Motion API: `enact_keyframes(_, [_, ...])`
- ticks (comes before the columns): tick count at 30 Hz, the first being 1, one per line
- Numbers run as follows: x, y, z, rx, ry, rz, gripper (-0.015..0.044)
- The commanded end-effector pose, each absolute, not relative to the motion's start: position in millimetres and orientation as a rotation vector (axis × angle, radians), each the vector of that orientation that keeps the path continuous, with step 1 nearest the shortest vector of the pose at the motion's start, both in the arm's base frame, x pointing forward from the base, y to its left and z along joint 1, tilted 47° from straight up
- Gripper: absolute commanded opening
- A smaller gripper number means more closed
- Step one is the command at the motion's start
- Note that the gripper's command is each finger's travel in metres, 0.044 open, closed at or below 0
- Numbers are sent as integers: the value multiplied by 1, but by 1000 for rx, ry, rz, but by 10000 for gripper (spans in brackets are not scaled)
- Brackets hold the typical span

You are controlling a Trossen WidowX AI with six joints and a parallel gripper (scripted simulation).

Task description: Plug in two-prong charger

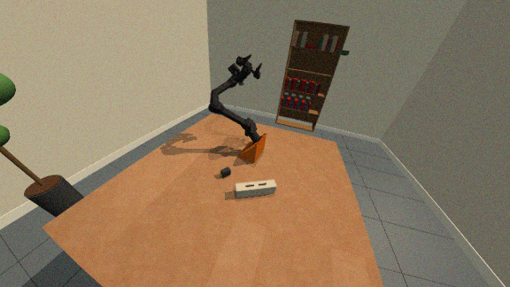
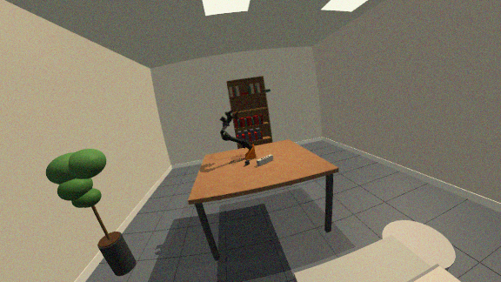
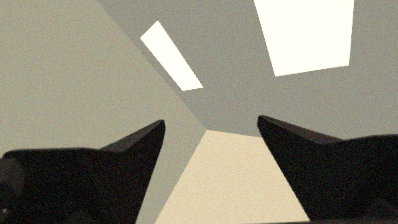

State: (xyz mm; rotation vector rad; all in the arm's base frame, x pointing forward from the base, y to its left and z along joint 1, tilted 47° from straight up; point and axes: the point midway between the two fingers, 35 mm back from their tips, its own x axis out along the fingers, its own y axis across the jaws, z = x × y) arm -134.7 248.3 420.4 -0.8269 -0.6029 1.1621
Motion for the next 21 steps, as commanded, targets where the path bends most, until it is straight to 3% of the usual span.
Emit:
enact_keyframes(1, [-135,249,420,-827,-603,1163,426])
enact_keyframes(21, [-128,285,392,-785,-511,1182,440])
